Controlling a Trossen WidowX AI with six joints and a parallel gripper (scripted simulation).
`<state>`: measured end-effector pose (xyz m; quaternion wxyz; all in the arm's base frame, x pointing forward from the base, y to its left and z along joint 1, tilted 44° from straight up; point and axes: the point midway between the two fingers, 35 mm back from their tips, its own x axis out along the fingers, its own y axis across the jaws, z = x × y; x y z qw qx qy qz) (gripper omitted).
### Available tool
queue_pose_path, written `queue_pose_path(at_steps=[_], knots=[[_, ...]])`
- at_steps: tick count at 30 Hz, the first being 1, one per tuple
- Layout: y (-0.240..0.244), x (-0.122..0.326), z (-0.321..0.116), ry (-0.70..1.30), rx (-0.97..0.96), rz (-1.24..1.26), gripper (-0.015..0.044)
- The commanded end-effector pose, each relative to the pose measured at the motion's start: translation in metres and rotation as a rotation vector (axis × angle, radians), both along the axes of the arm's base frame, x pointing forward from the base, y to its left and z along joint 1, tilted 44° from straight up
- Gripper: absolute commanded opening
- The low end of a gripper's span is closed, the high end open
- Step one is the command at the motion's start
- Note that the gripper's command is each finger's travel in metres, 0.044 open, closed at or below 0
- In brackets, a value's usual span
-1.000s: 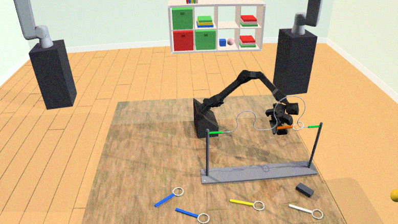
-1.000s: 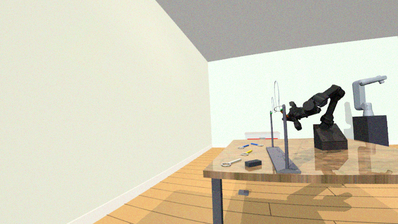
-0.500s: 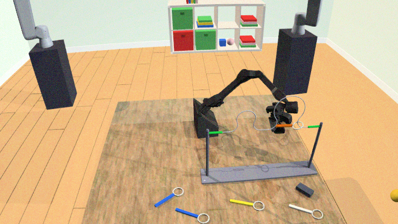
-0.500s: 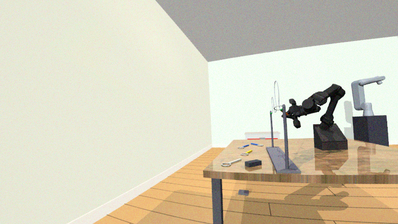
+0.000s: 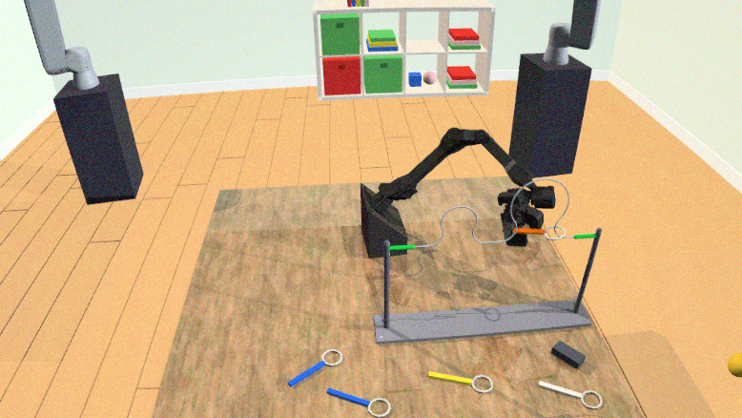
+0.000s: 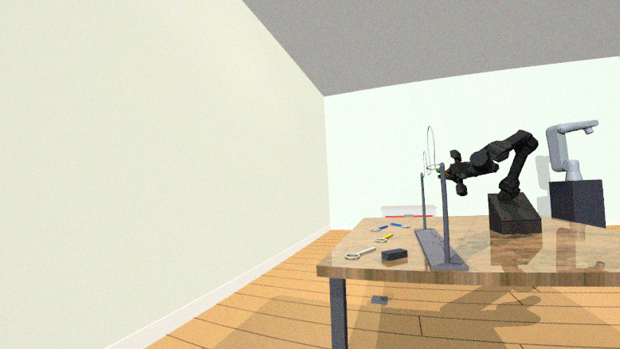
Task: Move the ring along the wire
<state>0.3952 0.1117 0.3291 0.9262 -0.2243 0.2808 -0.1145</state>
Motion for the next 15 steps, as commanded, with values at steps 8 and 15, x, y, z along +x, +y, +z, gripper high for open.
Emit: queue_pose_path(at_steps=[8,15], knots=[[-0.014,-0.003,0.011,-0.001,-0.078,-0.003,-0.0150],[-0.020,-0.004,0.015,0.006,-0.125,0.000,-0.0150]])
